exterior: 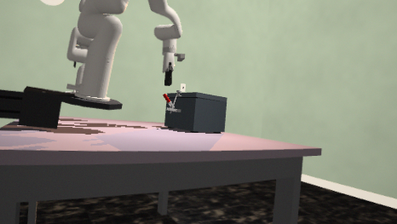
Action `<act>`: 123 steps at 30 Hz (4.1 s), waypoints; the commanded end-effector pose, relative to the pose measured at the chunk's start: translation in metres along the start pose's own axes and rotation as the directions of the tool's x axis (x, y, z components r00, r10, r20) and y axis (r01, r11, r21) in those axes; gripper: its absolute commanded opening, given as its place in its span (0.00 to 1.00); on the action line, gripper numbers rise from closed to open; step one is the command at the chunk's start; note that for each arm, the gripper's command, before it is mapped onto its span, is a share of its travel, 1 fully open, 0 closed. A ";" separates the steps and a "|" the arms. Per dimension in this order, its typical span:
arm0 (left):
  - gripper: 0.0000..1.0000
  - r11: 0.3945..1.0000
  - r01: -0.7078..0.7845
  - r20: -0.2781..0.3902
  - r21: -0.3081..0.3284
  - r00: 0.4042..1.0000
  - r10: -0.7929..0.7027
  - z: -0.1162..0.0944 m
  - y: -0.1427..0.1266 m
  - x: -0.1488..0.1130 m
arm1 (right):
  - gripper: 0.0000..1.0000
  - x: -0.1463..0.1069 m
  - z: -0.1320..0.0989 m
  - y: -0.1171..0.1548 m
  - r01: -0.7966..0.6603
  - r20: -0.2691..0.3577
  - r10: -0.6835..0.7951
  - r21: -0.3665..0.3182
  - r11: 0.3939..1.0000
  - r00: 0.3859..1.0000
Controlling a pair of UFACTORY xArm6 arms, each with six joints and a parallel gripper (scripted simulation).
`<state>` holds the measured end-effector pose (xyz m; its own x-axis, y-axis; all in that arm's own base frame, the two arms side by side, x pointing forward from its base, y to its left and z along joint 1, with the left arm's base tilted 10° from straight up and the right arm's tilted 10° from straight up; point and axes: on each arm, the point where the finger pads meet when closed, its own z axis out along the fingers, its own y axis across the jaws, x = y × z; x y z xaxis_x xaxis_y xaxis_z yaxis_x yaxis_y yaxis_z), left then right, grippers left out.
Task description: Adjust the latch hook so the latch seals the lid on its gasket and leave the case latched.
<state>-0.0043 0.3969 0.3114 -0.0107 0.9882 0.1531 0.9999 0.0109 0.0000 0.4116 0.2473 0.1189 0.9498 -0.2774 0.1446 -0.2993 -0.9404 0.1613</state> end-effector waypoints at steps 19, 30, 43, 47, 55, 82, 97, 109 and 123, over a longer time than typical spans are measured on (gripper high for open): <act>1.00 1.000 0.000 -0.004 0.000 1.000 0.000 -0.002 0.000 0.001 | 0.41 -0.003 0.032 -0.001 0.354 0.040 -0.355 0.042 0.934 0.934; 1.00 1.000 0.000 -0.004 0.000 1.000 0.000 -0.002 0.000 0.001 | 0.41 -0.005 0.071 -0.002 0.354 0.040 -0.355 0.042 0.934 0.934; 1.00 1.000 0.000 -0.004 0.000 1.000 0.000 -0.002 0.000 0.001 | 0.41 -0.005 0.086 -0.002 0.354 0.040 -0.355 0.042 0.934 0.934; 1.00 1.000 0.000 -0.004 0.000 1.000 0.000 -0.002 0.000 0.001 | 0.41 -0.005 0.087 -0.002 0.354 0.040 -0.355 0.042 0.934 0.934; 1.00 1.000 0.000 -0.004 0.000 1.000 0.000 -0.002 0.000 0.001 | 0.19 -0.005 0.087 -0.002 0.354 0.040 -0.355 0.042 0.934 0.934; 1.00 1.000 0.000 -0.004 0.000 1.000 0.000 -0.002 0.000 0.001 | 0.19 -0.012 0.093 0.000 0.354 0.003 -0.354 0.042 0.934 0.935; 1.00 1.000 0.000 -0.004 0.000 1.000 0.000 -0.002 0.000 0.001 | 0.19 -0.027 0.117 0.004 0.354 -0.121 -0.347 0.042 0.934 0.930; 1.00 1.000 0.000 -0.004 0.000 1.000 0.000 -0.002 0.000 0.001 | 0.19 -0.034 0.140 0.006 0.354 -0.222 -0.337 0.042 0.934 0.915; 1.00 1.000 0.000 -0.004 0.000 1.000 0.000 -0.002 0.000 0.001 | 0.19 -0.033 0.169 0.004 0.354 -0.340 -0.320 0.042 0.934 0.885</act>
<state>-0.0043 0.3969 0.3114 -0.0107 0.9882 0.1531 0.9999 0.0109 0.0000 0.3900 0.2203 -0.0442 0.9307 0.1206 0.3454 0.0665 -0.9842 0.1643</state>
